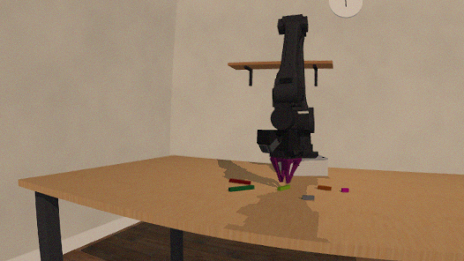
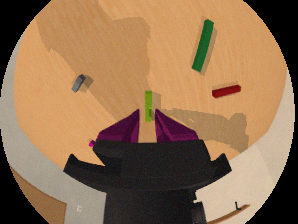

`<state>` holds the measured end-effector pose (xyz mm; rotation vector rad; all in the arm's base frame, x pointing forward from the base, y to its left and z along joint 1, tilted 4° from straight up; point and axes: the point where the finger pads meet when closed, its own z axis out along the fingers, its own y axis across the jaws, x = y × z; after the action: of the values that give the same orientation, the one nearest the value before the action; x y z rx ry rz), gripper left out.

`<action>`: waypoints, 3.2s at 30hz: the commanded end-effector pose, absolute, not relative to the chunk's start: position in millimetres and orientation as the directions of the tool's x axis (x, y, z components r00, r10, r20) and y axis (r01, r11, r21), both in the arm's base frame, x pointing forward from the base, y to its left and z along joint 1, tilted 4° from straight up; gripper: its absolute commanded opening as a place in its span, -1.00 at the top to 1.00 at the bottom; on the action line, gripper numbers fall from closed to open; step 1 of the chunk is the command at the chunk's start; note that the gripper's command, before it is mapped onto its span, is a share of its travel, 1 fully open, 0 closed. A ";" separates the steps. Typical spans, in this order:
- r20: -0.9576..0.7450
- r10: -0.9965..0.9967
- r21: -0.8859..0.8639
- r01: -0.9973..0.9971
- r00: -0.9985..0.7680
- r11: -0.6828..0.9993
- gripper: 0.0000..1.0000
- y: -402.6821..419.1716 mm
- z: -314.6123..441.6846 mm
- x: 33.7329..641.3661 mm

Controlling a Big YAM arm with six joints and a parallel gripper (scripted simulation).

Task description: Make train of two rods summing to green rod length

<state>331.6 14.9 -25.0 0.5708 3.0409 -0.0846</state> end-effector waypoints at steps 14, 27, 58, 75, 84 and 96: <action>-0.059 0.361 -0.041 0.364 -0.931 0.931 0.55 10.4 -27.4 336.4; -0.059 0.361 -0.041 0.364 -0.931 0.931 0.55 10.4 -27.4 336.4; -0.079 0.363 -0.031 0.366 -0.928 0.930 0.55 11.8 -20.3 336.5; -0.079 0.363 -0.031 0.366 -0.928 0.930 0.55 11.8 -20.3 336.5; -0.079 0.363 -0.031 0.366 -0.928 0.930 0.55 11.8 -20.3 336.5; -0.081 0.363 -0.030 0.366 -0.928 0.930 0.55 12.7 -19.9 339.0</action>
<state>325.0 14.3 -27.7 0.5710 3.0467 -0.0872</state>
